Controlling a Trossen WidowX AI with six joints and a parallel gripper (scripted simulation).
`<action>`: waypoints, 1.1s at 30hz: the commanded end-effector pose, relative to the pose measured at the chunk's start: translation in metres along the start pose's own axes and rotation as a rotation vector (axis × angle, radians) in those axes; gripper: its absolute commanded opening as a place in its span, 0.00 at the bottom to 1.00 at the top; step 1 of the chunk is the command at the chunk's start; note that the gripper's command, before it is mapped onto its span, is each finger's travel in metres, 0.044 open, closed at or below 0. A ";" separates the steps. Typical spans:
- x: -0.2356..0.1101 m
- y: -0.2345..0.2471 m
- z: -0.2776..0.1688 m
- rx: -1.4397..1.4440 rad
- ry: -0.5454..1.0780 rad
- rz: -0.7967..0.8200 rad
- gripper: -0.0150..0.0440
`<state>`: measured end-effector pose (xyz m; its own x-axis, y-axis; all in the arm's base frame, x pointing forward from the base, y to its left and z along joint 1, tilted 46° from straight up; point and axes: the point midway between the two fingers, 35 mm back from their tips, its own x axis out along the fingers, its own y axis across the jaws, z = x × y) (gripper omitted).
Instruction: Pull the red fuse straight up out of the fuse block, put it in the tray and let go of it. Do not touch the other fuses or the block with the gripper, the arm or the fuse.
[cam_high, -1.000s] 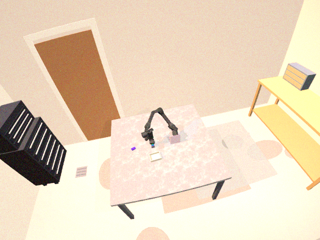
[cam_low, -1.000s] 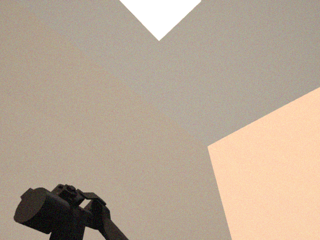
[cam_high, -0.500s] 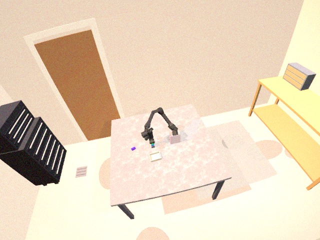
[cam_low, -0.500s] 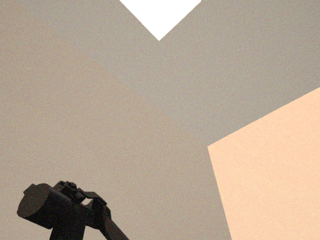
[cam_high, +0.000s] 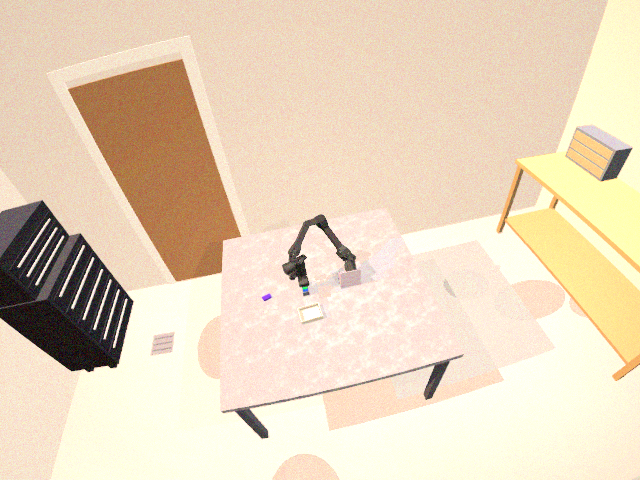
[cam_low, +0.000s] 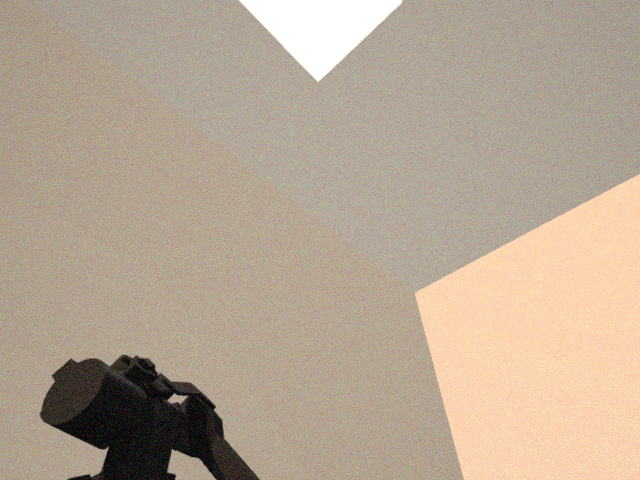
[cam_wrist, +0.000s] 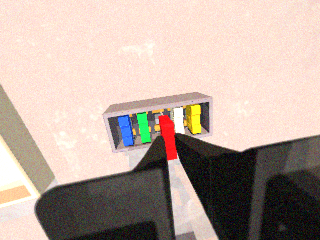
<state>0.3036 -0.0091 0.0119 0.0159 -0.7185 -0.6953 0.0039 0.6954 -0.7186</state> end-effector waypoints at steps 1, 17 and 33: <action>-0.005 0.001 0.000 0.005 0.001 0.005 0.25; -0.024 0.004 0.001 0.004 0.000 0.006 0.25; -0.032 0.088 0.015 0.002 -0.003 0.023 0.25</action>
<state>0.3178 0.0616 -0.0170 0.0212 -0.7059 -0.7080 0.0038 0.7082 -0.7060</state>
